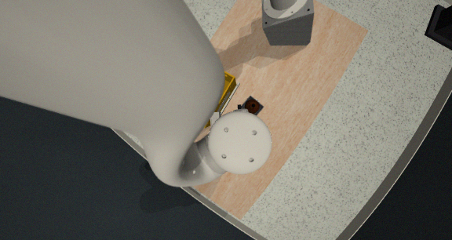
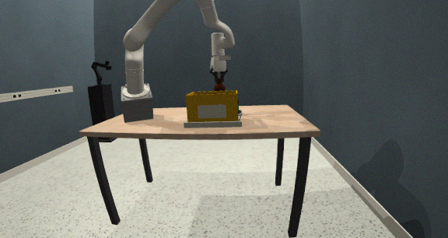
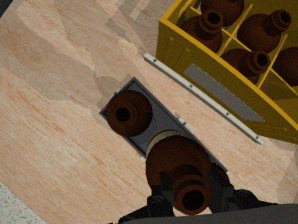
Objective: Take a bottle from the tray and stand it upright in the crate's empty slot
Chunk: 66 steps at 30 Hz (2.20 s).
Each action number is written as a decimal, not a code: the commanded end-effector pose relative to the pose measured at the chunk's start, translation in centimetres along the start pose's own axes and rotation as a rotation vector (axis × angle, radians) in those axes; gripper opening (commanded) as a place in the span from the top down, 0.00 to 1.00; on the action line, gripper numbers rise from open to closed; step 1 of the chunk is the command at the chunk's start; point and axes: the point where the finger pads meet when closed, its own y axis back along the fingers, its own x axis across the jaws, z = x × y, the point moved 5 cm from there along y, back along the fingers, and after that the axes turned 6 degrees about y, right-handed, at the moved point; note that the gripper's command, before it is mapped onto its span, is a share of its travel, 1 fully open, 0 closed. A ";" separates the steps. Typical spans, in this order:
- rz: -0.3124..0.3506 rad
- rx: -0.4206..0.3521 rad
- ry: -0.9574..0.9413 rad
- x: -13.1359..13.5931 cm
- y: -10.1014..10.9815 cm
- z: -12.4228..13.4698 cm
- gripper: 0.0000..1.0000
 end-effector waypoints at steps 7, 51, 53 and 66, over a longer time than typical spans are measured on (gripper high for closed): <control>-0.002 0.001 0.000 -0.1 0.9 0.0 1.00; -0.002 0.001 0.000 -0.1 3.3 0.0 1.00; -0.002 0.001 0.000 -0.1 3.3 0.0 1.00; -0.002 0.001 0.000 -0.1 3.5 0.0 1.00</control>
